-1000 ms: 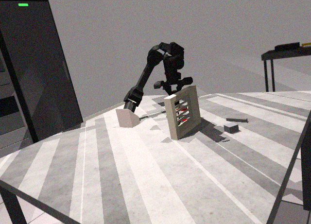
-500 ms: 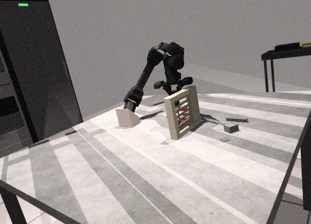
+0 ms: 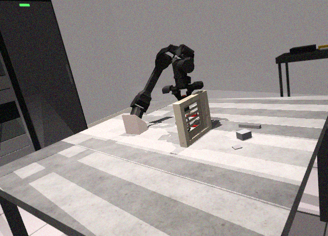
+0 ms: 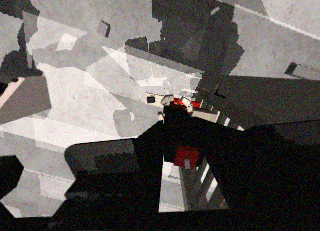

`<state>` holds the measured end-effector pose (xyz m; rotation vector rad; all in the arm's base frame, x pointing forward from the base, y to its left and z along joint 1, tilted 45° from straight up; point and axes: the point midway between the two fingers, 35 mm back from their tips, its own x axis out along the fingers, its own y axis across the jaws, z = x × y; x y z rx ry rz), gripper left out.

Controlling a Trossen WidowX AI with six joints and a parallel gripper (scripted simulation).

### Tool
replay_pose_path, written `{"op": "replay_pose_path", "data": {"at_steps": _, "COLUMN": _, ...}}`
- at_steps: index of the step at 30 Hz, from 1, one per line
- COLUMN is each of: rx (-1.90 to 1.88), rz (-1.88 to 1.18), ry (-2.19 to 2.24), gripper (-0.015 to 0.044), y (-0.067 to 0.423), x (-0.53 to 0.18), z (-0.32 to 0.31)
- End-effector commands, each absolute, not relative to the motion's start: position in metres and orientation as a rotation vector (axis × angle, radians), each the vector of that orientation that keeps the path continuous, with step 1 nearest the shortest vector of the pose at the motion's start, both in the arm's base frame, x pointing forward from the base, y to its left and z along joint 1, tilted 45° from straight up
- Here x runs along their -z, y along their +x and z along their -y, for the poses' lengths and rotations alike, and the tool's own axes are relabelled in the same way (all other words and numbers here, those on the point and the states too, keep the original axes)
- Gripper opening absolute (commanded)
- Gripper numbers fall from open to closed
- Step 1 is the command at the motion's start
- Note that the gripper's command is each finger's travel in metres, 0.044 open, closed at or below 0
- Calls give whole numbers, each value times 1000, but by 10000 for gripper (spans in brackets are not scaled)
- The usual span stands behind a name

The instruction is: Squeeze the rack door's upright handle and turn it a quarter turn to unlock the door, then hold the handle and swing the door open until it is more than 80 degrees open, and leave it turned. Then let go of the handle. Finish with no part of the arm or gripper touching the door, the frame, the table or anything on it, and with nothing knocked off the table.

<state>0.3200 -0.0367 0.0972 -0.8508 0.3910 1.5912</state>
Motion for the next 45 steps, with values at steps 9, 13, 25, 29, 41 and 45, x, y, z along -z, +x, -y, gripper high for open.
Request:
{"op": "replay_pose_path", "data": {"at_steps": 9, "rx": -1593, "rz": -381, "ry": -869, "gripper": 295, "y": 322, "x": -96, "z": 36}}
{"op": "replay_pose_path", "data": {"at_steps": 13, "rx": -1538, "rz": -505, "ry": -743, "gripper": 295, "y": 322, "x": -96, "z": 36}}
{"op": "replay_pose_path", "data": {"at_steps": 25, "rx": -1288, "rz": -909, "ry": -281, "gripper": 295, "y": 322, "x": -96, "z": 36}}
{"op": "replay_pose_path", "data": {"at_steps": 29, "rx": -1187, "rz": -1028, "ry": -125, "gripper": 295, "y": 322, "x": -96, "z": 36}}
{"op": "replay_pose_path", "data": {"at_steps": 41, "rx": -839, "rz": -1338, "ry": 341, "gripper": 295, "y": 322, "x": -96, "z": 36}}
{"op": "replay_pose_path", "data": {"at_steps": 45, "rx": -707, "rz": -1425, "ry": 496, "gripper": 295, "y": 322, "x": -96, "z": 36}}
